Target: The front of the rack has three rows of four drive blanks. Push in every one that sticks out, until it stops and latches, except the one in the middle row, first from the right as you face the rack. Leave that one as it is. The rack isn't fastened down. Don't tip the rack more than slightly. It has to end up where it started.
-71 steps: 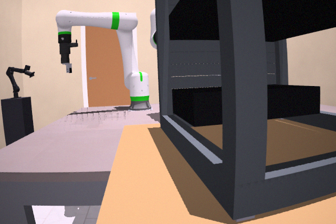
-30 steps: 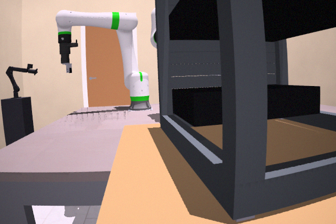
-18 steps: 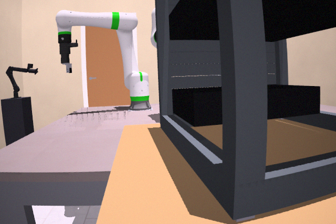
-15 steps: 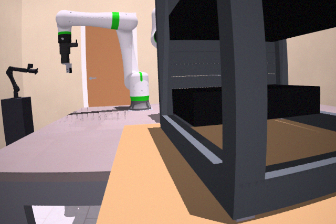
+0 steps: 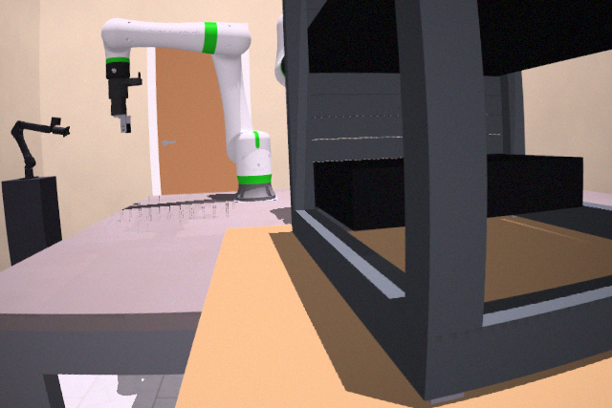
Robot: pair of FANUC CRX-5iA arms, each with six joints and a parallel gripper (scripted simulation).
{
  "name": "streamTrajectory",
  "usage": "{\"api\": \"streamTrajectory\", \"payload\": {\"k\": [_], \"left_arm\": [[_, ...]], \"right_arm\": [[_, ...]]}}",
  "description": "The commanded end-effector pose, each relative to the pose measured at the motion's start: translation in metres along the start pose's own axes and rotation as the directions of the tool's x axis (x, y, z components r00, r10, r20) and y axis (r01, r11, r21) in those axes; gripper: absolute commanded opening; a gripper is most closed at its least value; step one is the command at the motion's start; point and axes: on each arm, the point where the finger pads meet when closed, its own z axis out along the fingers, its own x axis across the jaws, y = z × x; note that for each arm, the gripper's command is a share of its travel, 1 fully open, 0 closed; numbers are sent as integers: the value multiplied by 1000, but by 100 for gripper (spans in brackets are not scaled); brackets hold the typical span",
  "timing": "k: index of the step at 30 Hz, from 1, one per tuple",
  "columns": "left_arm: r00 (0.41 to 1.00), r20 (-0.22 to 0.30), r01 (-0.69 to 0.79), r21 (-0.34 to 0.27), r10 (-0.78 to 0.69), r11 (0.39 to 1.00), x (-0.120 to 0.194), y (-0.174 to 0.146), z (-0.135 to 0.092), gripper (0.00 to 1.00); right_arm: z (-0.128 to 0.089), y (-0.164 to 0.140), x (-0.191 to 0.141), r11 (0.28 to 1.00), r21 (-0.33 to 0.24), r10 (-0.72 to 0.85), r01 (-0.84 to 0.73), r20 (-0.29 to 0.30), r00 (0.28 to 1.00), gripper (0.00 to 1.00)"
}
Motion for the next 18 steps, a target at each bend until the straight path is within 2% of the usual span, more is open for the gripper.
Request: {"api": "streamTrajectory", "payload": {"k": [1,12,18], "left_arm": [[1000,-2,2,0,-2,1000,2,0,1,0],[1000,-2,2,0,-2,1000,2,0,2,0],[1000,-2,2,0,-2,1000,2,0,10,0]], "right_arm": [[-1,0,0,1000,-2,0,0,0,1000,100],[-1,0,0,1000,-2,0,0,0,1000,100],[-1,0,0,1000,-2,0,0,0,1000,100]]}}
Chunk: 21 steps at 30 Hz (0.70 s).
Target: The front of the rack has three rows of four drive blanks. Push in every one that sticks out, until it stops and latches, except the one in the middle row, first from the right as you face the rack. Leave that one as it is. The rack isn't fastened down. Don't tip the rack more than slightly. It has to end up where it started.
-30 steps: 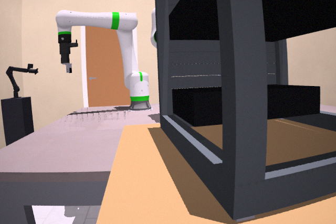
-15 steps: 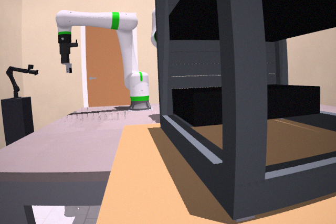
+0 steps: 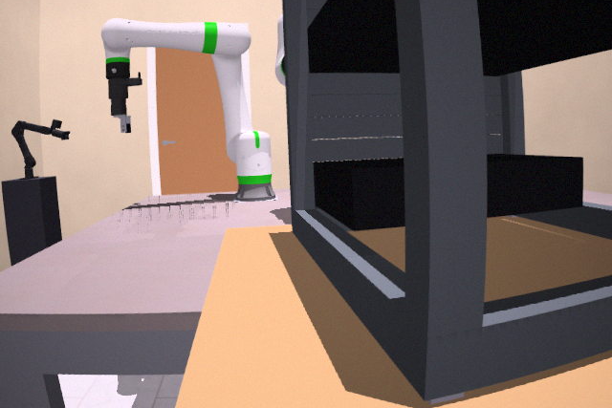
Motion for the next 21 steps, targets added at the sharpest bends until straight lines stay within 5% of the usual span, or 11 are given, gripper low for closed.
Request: {"api": "streamTrajectory", "payload": {"k": [1,21], "left_arm": [[1000,-2,2,0,-2,1000,2,0,1,0],[1000,-2,2,0,-2,1000,2,0,6,0]], "right_arm": [[-1,0,0,1000,-2,0,0,0,1000,100],[-1,0,0,1000,-2,0,0,0,1000,100]]}}
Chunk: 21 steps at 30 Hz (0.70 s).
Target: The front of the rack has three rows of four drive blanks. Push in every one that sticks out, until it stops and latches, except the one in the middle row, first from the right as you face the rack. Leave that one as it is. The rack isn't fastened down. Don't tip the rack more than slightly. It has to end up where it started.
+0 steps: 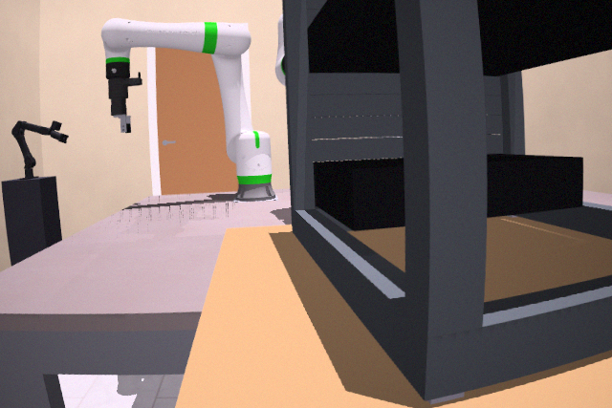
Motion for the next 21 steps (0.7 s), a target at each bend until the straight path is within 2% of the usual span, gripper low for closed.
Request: {"api": "streamTrajectory", "payload": {"k": [1,21], "left_arm": [[1000,-2,2,0,-2,1000,2,0,0,0],[1000,-2,2,0,-2,1000,2,0,3,0]], "right_arm": [[-1,0,0,1000,-2,0,0,0,1000,100],[-1,0,0,1000,-2,0,0,0,1000,100]]}}
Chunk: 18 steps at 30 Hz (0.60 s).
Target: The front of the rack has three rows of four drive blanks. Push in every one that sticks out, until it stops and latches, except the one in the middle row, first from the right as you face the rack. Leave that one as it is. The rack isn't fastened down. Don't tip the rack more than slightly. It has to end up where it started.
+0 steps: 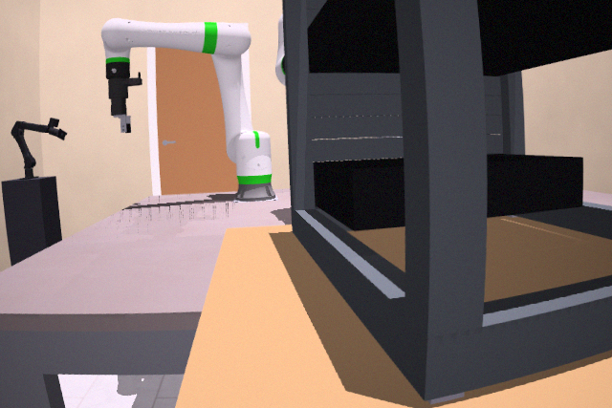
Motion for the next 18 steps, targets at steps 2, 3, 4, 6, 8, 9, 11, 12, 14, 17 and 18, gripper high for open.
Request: {"api": "streamTrajectory", "payload": {"k": [2,3,4,6,8,9,11,12,14,17,18], "left_arm": [[1000,-2,2,0,-2,1000,2,0,0,0],[1000,-2,2,0,-2,1000,2,0,0,0],[1000,-2,2,0,-2,1000,2,0,0,0],[1000,-2,2,0,-2,1000,2,0,1,0],[1000,-2,2,0,-2,1000,2,0,2,0],[1000,-2,2,0,-2,1000,2,0,2,0],[1000,-2,2,0,-2,1000,2,0,2,0],[1000,-2,2,0,-2,1000,2,0,3,0],[1000,-2,2,0,-2,1000,2,0,3,0],[1000,-2,2,0,-2,1000,2,0,3,0],[1000,-2,2,0,-2,1000,2,0,3,0]], "right_arm": [[-1,0,0,1000,-2,0,0,0,1000,100],[-1,0,0,1000,-2,0,0,0,1000,100],[-1,0,0,1000,-2,0,0,0,1000,100],[-1,0,0,1000,-2,0,0,0,1000,100],[-1,0,0,1000,-2,0,0,0,1000,100],[-1,0,0,1000,-2,0,0,0,1000,100],[-1,0,0,1000,-2,0,0,0,1000,100],[-1,0,0,1000,-2,0,0,0,1000,100],[-1,0,0,1000,-2,0,0,0,1000,100],[-1,0,0,1000,-2,0,0,0,1000,100],[-1,0,0,1000,-2,0,0,0,1000,100]]}}
